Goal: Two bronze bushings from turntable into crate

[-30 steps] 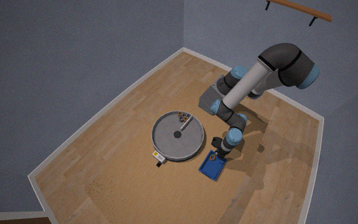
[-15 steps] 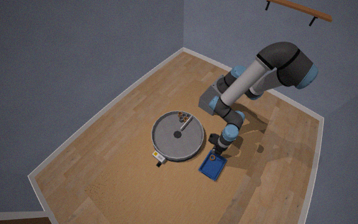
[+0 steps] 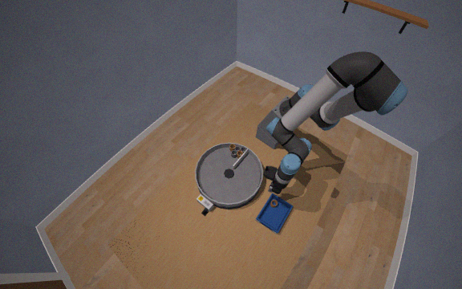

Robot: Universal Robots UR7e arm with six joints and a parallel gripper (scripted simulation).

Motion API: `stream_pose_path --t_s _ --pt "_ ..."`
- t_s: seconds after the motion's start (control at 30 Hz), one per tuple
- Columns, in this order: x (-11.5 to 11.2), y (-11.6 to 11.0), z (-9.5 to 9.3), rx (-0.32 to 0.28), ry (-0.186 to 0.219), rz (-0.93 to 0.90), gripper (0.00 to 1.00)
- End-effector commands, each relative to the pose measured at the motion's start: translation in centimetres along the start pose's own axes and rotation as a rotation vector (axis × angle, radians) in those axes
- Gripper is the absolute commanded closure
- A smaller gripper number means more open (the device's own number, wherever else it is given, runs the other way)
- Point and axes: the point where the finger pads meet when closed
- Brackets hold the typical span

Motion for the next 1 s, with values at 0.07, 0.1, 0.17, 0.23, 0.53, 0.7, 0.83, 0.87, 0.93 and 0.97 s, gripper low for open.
stream_pose_path --t_s 0.07,0.1,0.17,0.23,0.53,0.7,0.83,0.87,0.93,0.97 --pt "1.7 4.1 -0.2 0.000 0.001 -0.013 0.55" --pt "1.7 4.1 -0.2 0.000 0.001 -0.013 0.55" --pt "1.7 4.1 -0.2 0.000 0.001 -0.013 0.55" --pt "1.7 4.1 -0.2 0.000 0.001 -0.013 0.55" --pt "3.5 8.2 -0.4 0.000 0.001 -0.026 0.55" --pt "3.9 9.3 -0.5 0.000 0.001 -0.029 0.55" --pt "3.9 9.3 -0.5 0.000 0.001 -0.029 0.55" --pt "3.9 9.3 -0.5 0.000 0.001 -0.029 0.55" --pt "3.9 9.3 -0.5 0.000 0.001 -0.029 0.55" --pt "3.9 9.3 -0.5 0.000 0.001 -0.029 0.55"
Point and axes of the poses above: the point where the finger pads meet when closed, its own z axis back along the fingers, its own x axis across the jaws, y = z × x, and after that the axes turned 9 degrees about -z, right-handed
